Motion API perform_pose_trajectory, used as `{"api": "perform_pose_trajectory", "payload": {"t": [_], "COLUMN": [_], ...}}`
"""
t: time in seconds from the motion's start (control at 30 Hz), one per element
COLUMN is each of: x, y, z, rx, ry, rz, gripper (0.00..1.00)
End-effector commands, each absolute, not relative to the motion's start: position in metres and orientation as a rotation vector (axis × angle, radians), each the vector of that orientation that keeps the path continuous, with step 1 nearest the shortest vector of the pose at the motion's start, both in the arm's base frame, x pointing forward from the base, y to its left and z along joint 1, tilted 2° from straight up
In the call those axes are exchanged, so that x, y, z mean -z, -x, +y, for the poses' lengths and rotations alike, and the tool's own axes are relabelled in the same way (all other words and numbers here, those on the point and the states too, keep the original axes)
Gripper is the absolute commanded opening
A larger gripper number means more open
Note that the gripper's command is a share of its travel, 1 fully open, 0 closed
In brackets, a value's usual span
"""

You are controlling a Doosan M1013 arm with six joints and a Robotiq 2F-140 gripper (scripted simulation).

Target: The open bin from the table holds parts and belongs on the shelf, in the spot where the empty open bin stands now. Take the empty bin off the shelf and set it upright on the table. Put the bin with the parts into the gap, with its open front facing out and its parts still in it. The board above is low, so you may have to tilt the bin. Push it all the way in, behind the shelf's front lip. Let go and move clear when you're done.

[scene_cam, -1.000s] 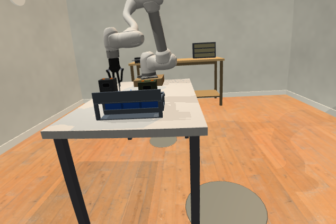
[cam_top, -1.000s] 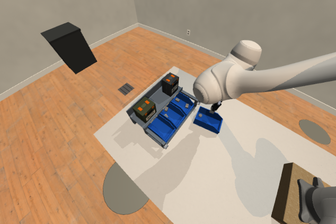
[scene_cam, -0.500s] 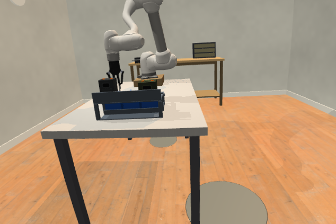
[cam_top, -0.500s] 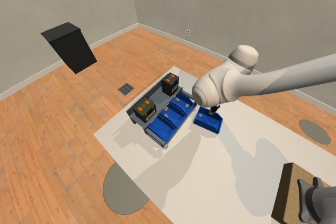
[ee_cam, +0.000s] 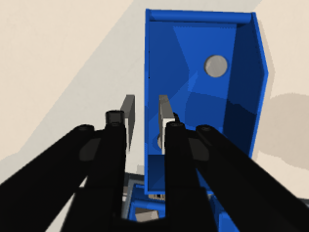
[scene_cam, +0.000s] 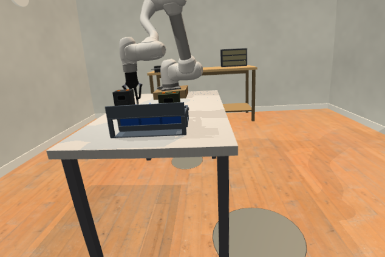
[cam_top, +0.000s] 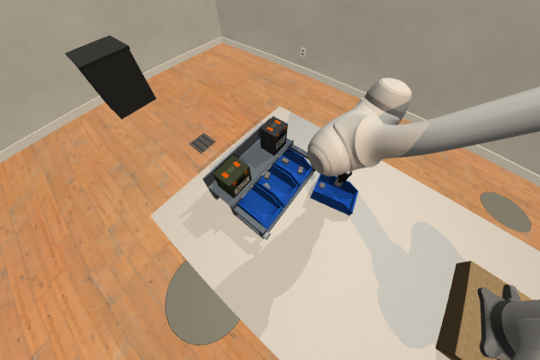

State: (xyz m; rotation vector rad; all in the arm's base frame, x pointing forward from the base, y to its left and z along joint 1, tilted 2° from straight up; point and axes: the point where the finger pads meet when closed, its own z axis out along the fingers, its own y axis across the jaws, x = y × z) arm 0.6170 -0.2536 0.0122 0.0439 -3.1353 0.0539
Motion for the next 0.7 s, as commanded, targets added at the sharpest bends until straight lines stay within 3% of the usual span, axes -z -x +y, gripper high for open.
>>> {"api": "perform_pose_trajectory", "payload": {"t": [0.0, 0.53, 0.57, 0.67], "x": [-0.0105, -0.0102, -0.0102, -0.0102], "y": [-0.6171, -0.6171, -0.6171, -0.6171], "z": [-0.2536, -0.2537, -0.2537, -0.2537], "rx": [-0.054, -0.054, -0.054, -0.054], "ry": [-0.044, -0.044, -0.044, -0.044], "rz": [-3.135, -3.135, -3.135, -3.135], "gripper": [0.24, 0.24, 0.1, 0.1]}}
